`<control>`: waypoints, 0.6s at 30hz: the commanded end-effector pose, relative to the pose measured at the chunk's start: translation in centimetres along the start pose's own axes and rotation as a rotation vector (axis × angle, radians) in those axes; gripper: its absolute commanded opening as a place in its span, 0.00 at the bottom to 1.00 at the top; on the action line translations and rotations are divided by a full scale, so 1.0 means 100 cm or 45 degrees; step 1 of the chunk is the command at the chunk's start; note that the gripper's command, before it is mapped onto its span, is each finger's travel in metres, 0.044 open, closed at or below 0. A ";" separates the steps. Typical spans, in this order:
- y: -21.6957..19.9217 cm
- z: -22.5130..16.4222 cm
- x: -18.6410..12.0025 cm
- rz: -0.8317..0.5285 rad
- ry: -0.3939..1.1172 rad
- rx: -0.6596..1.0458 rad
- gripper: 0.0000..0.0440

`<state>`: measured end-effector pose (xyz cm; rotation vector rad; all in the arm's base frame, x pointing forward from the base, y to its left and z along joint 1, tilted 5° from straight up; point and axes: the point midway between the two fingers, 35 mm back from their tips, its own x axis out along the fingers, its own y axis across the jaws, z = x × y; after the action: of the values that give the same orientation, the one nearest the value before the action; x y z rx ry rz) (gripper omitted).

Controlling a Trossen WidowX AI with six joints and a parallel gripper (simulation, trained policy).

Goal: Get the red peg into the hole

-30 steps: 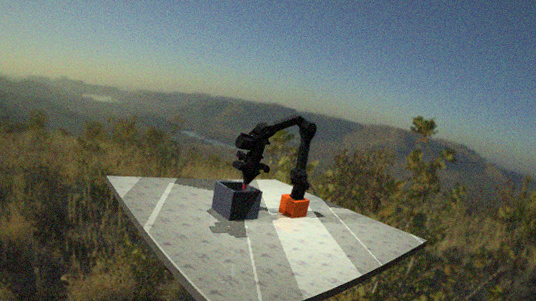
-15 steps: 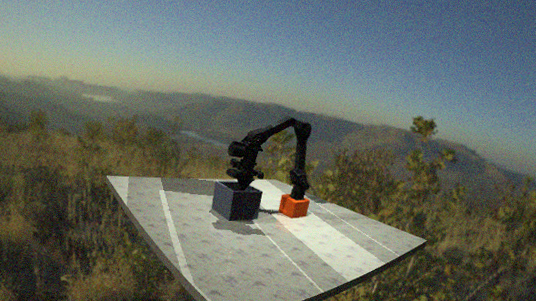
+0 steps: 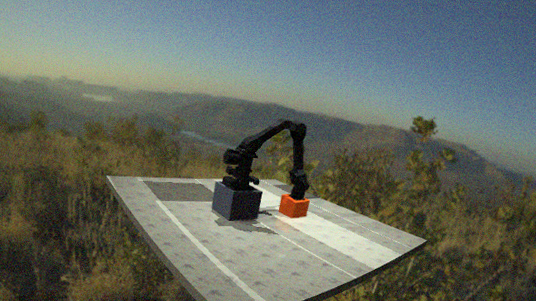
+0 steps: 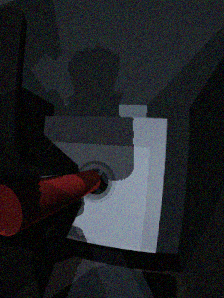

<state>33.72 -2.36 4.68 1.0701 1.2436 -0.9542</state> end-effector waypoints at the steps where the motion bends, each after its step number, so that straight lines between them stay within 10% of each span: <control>1: -0.001 0.002 0.010 -0.030 0.002 -0.022 0.04; 18: 0.003 -0.003 0.001 -0.060 0.155 -0.003 0.37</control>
<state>33.66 -1.78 4.07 1.0884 1.3577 -0.9460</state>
